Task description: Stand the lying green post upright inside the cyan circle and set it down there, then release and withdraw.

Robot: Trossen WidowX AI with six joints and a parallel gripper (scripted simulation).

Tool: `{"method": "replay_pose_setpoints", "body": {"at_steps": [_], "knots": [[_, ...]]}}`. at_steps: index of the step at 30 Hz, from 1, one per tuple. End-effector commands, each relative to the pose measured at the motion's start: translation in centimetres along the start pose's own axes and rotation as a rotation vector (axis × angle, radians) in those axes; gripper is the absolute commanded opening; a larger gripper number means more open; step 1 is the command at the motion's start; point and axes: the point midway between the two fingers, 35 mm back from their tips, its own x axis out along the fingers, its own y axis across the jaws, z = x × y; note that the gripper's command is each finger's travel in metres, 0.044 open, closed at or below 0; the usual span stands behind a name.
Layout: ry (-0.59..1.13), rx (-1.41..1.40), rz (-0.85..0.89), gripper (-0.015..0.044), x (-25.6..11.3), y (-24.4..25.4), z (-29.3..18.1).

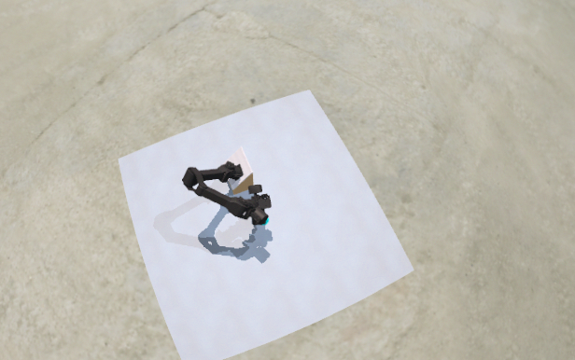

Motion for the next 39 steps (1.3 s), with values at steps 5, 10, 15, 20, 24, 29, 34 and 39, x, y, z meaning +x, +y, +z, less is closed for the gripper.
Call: {"method": "replay_pose_setpoints", "body": {"at_steps": [5,10,15,20,24,29,34,39], "knots": [[-0.059,-0.009,0.016,0.0023,-0.02,0.08,-0.04],[-0.093,-0.013,0.027,0.0023,0.04,0.1,-0.06],[-0.129,-0.019,0.036,0.0023,0.08,0.12,-0.08],[-0.164,-0.024,0.044,0.0023,0.11,0.13,-0.09],[-0.193,-0.029,0.049,0.0023,0.12,0.14,-0.1],[-0.229,-0.035,0.054,0.0023,0.12,0.14,-0.1],[-0.265,-0.041,0.057,0.0023,0.1,0.13,-0.11],[-0.302,-0.047,0.059,0.0023,0.07,0.12,-0.11]]}}
